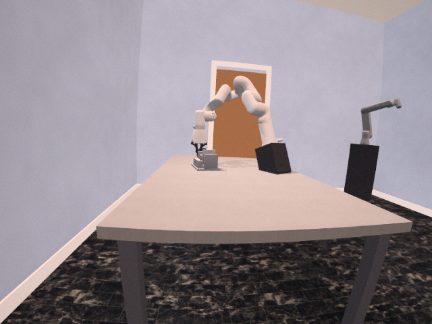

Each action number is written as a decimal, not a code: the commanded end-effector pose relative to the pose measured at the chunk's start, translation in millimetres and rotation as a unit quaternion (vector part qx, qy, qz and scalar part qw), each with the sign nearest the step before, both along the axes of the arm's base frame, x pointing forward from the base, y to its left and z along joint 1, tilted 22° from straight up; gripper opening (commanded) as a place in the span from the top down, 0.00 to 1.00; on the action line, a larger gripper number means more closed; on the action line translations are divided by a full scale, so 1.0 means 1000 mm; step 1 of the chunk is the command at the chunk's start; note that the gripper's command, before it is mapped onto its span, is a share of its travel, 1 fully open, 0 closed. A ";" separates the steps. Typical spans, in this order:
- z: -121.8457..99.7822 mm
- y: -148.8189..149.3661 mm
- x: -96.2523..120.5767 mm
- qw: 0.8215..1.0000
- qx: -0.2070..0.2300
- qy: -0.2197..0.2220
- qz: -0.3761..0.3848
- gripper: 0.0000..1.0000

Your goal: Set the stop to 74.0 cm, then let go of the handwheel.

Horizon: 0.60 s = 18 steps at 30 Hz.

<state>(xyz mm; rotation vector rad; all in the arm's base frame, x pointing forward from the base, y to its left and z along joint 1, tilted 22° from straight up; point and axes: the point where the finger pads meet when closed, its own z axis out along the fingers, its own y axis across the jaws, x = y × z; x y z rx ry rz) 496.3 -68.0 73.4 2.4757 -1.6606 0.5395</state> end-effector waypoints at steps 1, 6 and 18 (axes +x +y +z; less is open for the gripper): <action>0.000 0.000 0.000 1.000 -0.001 0.000 0.000 0.94; 0.000 0.000 0.001 1.000 -0.001 0.000 0.000 0.94; -0.003 0.000 0.004 1.000 -0.001 0.000 0.000 0.94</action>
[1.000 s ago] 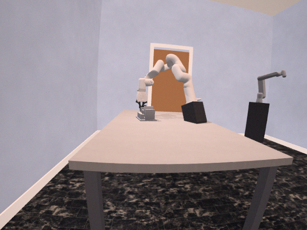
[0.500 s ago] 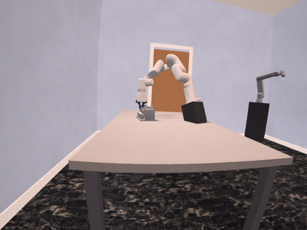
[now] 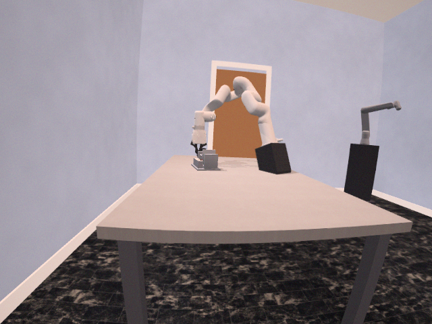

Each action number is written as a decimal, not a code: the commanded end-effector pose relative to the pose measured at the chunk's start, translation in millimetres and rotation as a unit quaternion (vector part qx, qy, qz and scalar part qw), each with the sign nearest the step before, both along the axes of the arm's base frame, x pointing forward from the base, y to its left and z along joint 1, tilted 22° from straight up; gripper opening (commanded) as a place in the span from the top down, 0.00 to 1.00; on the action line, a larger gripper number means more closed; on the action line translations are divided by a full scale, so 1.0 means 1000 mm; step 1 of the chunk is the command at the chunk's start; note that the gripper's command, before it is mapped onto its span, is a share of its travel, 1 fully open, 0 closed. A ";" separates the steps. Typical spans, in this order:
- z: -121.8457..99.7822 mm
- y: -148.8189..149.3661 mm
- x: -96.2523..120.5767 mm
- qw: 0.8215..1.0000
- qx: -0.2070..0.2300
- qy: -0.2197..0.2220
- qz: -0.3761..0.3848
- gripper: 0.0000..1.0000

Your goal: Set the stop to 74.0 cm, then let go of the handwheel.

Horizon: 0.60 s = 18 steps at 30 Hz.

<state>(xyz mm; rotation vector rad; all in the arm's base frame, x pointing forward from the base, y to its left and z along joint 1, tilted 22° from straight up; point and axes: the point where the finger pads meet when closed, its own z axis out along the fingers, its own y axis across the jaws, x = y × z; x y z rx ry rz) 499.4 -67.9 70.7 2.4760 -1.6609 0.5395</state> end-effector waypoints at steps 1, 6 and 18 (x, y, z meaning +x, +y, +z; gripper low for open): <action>0.000 0.000 0.001 1.000 -0.001 0.000 0.000 0.94; -0.002 0.000 0.002 1.000 -0.001 0.000 0.000 0.94; -0.007 -0.001 0.006 1.000 -0.001 0.000 0.000 0.94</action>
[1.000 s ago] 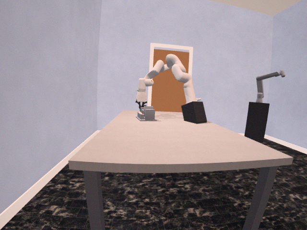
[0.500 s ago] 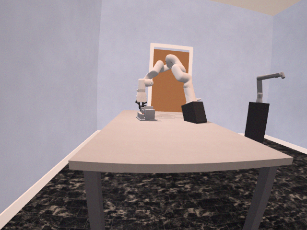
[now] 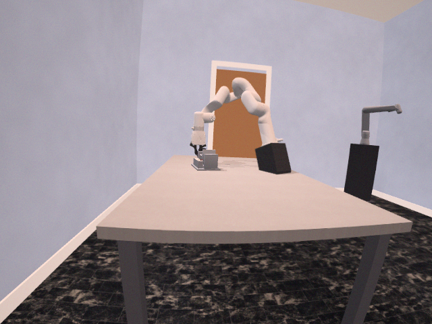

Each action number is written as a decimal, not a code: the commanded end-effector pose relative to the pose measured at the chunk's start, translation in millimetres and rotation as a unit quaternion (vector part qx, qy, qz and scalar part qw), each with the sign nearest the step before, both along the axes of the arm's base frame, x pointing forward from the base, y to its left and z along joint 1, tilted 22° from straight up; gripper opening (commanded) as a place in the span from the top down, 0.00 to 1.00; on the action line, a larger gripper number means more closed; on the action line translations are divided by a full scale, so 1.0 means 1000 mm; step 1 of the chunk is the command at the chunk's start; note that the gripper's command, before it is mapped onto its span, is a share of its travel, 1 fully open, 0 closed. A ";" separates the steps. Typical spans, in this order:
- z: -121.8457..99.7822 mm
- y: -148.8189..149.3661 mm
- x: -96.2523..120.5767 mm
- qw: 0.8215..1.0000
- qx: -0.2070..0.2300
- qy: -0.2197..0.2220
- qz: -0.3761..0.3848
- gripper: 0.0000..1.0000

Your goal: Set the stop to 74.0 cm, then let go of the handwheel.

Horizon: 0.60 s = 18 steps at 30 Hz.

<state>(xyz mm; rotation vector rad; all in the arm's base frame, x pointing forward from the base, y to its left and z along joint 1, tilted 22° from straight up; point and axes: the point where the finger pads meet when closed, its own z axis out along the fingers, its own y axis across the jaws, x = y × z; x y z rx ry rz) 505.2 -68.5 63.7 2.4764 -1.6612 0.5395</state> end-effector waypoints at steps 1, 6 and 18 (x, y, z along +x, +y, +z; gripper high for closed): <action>0.000 0.000 0.000 1.000 -0.001 0.000 0.000 0.94; -0.004 -0.001 0.002 1.000 -0.001 0.000 0.000 0.94; -0.014 -0.004 0.005 1.000 -0.001 0.000 0.000 0.94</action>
